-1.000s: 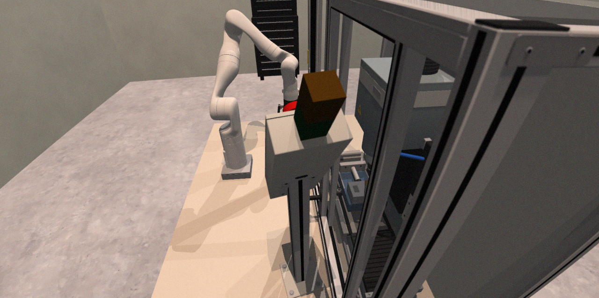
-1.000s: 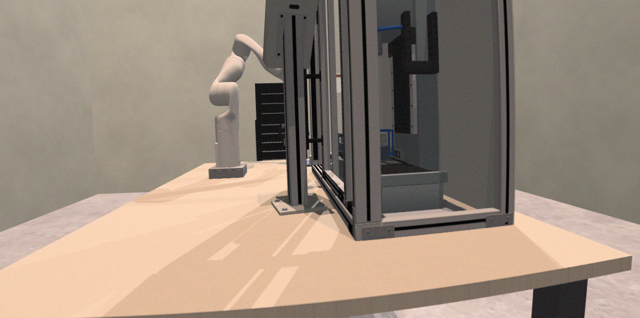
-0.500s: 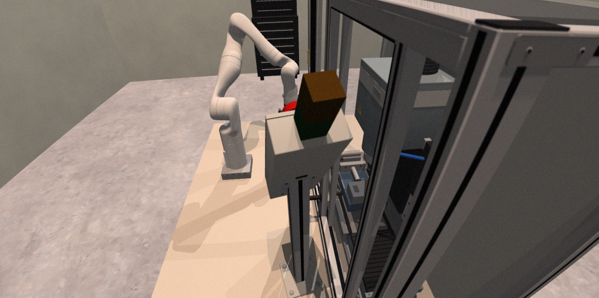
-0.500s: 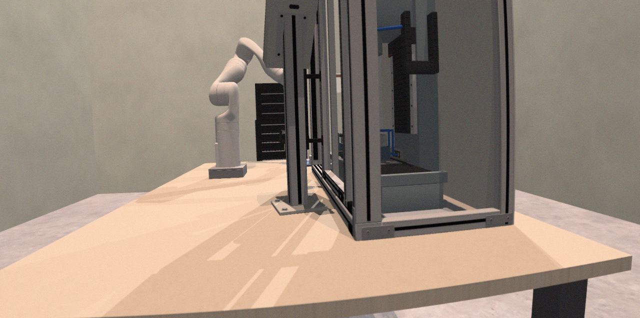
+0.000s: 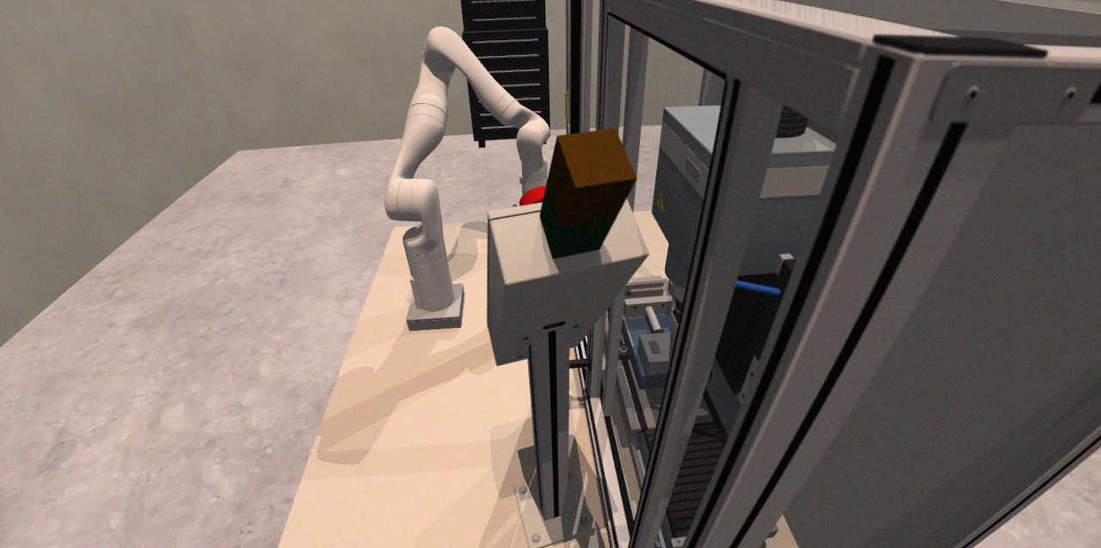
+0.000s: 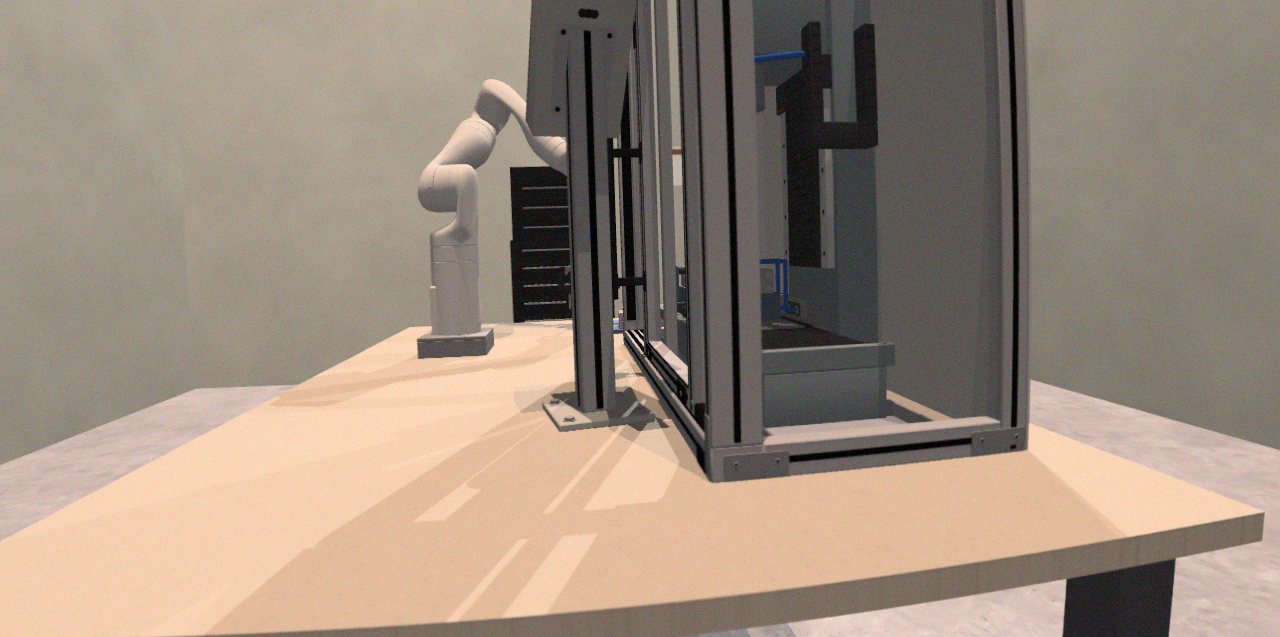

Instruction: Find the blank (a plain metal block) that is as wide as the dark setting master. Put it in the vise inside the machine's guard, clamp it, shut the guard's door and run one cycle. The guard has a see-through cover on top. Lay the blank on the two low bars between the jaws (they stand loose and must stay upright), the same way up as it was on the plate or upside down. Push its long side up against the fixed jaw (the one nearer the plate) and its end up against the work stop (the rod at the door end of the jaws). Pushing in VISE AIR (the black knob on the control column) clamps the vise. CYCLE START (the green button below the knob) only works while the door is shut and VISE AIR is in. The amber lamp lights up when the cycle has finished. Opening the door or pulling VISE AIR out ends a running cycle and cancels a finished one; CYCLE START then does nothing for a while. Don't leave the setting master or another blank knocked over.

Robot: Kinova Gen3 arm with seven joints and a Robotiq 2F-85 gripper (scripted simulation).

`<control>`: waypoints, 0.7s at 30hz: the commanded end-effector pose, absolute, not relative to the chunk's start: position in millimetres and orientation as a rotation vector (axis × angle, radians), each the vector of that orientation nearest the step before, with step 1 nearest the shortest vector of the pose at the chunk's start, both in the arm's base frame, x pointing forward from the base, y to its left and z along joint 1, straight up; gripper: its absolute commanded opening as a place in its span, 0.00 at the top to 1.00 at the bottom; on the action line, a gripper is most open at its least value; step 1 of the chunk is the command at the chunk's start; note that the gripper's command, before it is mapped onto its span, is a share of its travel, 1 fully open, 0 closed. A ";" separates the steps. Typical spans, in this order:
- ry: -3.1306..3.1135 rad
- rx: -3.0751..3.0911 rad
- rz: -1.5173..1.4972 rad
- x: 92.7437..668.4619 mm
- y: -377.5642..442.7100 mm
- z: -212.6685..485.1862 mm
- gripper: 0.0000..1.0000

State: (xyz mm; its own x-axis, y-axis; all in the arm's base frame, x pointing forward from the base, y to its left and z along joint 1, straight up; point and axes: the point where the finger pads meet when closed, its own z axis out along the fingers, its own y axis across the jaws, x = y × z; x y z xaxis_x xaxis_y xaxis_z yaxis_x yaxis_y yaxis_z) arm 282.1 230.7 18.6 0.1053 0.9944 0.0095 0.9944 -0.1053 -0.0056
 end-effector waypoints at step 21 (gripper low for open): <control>-2.095 -2.329 -0.006 283.0 229.6 18.0 0.00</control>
